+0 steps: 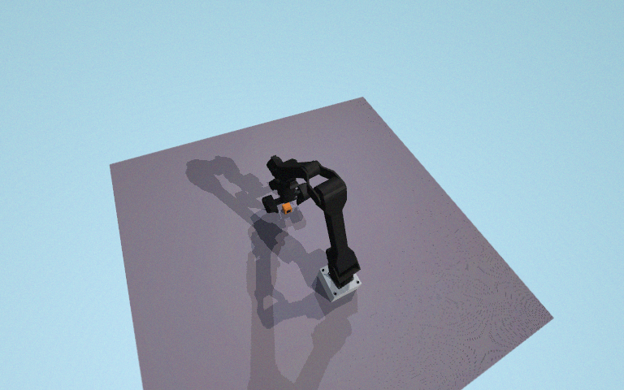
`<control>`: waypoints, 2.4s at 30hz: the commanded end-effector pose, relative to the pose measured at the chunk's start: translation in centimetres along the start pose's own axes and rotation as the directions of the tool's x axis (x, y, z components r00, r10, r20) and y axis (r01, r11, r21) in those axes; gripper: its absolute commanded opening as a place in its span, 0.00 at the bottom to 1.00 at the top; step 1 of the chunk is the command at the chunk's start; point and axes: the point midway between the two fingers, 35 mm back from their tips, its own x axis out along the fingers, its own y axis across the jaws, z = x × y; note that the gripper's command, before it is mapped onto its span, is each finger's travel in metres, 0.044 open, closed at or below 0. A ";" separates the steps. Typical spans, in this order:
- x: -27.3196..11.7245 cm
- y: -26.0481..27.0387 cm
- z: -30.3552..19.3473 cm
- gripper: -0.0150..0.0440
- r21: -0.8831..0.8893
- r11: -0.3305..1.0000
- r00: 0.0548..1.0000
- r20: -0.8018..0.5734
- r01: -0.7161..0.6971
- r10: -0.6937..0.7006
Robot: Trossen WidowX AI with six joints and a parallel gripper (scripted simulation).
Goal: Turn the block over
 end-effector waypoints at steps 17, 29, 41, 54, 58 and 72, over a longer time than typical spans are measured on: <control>0.1 0.1 0.0 0.42 -0.003 1.000 1.000 -0.001 -0.006 0.006; -1.7 0.1 0.0 0.25 -0.003 1.000 1.000 0.000 -0.006 0.006; -2.3 0.1 0.1 0.25 -0.006 1.000 0.996 0.089 -0.003 0.003; -1.7 0.1 0.1 0.25 -0.007 1.000 0.955 0.295 0.000 0.002; -1.7 0.1 0.0 0.25 -0.006 1.000 0.934 0.356 -0.001 0.003; -1.7 0.1 -0.4 0.25 -0.003 1.000 0.864 0.503 -0.005 0.006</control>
